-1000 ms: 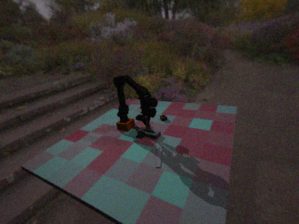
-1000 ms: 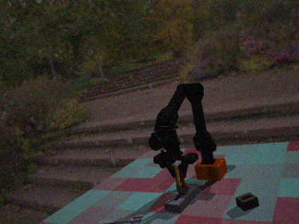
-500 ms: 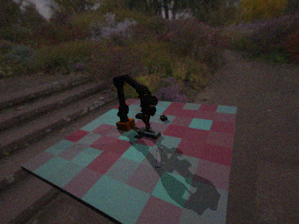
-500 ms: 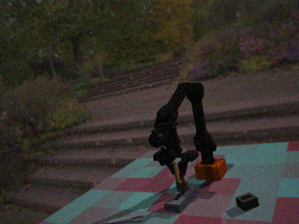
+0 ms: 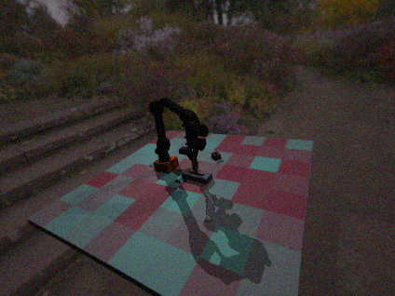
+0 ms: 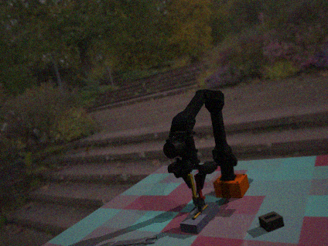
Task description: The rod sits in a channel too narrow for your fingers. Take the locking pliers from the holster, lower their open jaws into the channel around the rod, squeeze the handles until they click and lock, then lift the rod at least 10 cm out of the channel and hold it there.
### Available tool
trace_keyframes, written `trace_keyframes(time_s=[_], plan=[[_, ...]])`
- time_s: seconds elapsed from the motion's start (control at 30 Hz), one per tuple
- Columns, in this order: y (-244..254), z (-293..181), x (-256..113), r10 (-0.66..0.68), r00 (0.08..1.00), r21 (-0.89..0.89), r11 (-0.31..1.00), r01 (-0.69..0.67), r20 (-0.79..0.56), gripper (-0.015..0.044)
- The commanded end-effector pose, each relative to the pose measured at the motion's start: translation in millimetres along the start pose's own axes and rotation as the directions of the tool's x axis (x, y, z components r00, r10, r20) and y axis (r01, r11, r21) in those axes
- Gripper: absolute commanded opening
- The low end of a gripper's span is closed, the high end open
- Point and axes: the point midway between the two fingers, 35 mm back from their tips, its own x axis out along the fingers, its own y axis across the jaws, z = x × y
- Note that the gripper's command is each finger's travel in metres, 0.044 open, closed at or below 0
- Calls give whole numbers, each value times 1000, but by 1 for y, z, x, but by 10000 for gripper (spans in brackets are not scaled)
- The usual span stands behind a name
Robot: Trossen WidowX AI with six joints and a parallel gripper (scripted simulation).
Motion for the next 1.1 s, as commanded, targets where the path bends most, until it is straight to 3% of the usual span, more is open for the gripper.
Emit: trace_keyframes(time_s=[0.0,1.07], plan=[[4,2,-8,12,1000,2,1000,-12,13,107],[2,12,-36,11,991,6,1000,-12,132,107]])
